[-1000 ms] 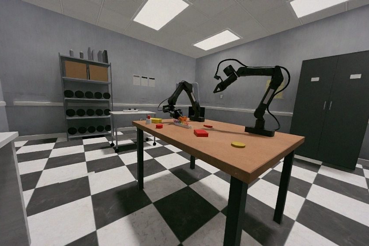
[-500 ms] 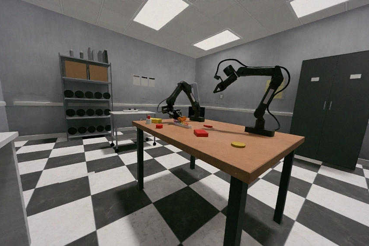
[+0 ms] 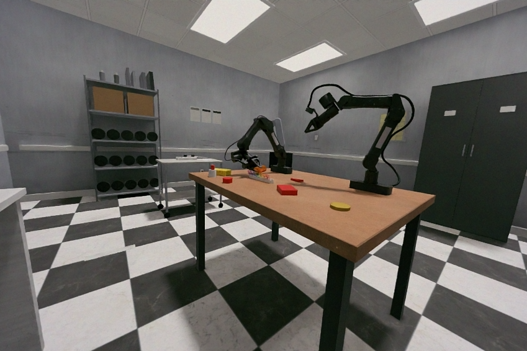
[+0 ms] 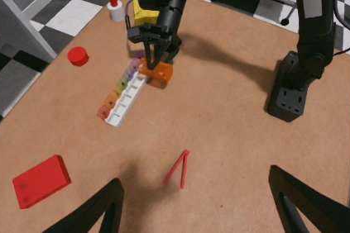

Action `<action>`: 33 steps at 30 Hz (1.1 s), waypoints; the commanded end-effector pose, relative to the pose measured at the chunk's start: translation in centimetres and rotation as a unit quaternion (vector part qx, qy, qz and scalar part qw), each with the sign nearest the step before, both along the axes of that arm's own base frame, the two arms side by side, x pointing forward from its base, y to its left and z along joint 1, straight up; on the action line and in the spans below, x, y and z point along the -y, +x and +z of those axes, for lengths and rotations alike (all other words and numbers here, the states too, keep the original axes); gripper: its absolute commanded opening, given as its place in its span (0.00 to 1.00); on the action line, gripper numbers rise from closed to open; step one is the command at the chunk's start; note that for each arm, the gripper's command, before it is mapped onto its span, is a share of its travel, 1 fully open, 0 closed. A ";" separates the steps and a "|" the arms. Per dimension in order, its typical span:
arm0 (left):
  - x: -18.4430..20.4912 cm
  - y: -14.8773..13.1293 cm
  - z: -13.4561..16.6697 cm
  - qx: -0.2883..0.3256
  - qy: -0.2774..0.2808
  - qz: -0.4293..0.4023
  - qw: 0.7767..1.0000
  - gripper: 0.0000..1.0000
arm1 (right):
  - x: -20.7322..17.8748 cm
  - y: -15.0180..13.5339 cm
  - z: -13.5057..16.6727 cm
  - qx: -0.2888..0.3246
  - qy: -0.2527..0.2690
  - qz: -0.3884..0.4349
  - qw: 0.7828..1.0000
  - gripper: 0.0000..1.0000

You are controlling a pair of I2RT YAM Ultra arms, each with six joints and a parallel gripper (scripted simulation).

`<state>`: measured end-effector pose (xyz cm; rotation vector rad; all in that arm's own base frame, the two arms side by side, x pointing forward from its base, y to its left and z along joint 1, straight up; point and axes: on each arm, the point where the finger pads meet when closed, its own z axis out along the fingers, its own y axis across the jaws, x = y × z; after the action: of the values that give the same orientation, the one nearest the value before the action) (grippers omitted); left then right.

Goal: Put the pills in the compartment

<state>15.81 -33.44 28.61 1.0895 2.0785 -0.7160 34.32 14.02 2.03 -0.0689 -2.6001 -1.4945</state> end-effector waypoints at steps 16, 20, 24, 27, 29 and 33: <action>0.2 0.0 1.1 0.007 -0.014 -0.001 1.000 1.00 | -0.6 1.0 1.3 -0.012 0.004 0.007 1.000 0.36; 0.2 0.0 1.1 0.007 -0.014 -0.001 1.000 1.00 | -0.6 1.0 1.3 -0.012 0.004 0.007 1.000 0.36; 0.2 0.0 1.1 0.007 -0.014 -0.001 1.000 1.00 | -0.7 0.9 1.2 -0.031 0.008 0.005 0.999 0.36; 0.2 0.0 1.1 0.007 -0.014 -0.001 1.000 1.00 | -0.3 1.2 1.1 -0.044 0.003 0.002 0.999 0.36; 0.2 0.0 1.1 0.007 -0.014 -0.001 1.000 1.00 | -0.3 1.2 1.1 -0.044 0.003 0.002 0.999 0.36; 0.2 0.0 1.1 0.007 -0.014 -0.001 1.000 1.00 | -0.3 1.3 1.4 -0.039 0.003 0.002 0.999 0.36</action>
<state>15.81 -33.44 28.61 1.0895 2.0785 -0.7160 34.87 14.16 2.26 -0.1353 -2.5236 -1.4496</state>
